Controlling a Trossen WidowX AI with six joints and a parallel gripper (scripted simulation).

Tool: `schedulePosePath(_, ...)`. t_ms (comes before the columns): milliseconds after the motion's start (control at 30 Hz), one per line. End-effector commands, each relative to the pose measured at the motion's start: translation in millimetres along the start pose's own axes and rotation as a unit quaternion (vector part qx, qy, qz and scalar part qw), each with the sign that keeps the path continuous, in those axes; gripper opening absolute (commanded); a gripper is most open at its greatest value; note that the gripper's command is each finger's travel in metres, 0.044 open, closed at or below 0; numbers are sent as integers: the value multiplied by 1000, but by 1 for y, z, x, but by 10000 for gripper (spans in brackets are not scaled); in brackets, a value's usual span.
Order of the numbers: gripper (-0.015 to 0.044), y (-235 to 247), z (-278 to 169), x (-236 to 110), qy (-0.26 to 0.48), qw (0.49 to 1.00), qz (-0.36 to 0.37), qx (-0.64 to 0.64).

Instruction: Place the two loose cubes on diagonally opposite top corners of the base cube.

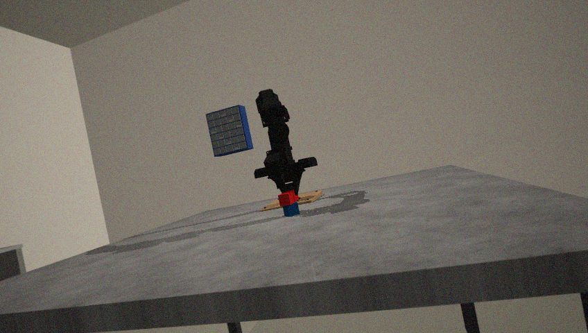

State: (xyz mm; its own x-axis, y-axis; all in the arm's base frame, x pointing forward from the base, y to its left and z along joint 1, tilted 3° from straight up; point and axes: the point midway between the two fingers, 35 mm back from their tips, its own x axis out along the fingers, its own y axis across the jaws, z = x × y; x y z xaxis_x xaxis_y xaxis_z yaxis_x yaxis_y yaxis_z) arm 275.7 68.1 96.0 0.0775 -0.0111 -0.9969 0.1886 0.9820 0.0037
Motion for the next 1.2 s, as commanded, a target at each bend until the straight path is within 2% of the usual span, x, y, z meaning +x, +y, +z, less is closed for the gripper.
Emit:
schedulePosePath(0,105,0,0,1,-1,1000,-2,1)
schedulePosePath(167,105,0,0,1,-1,1000,-2,1)
schedulePosePath(300,205,0,0,1,-1,1000,-2,1)
schedulePosePath(467,205,0,0,1,-1,1000,-2,1)
schedulePosePath(1167,205,0,0,-39,0,1000,0,0)
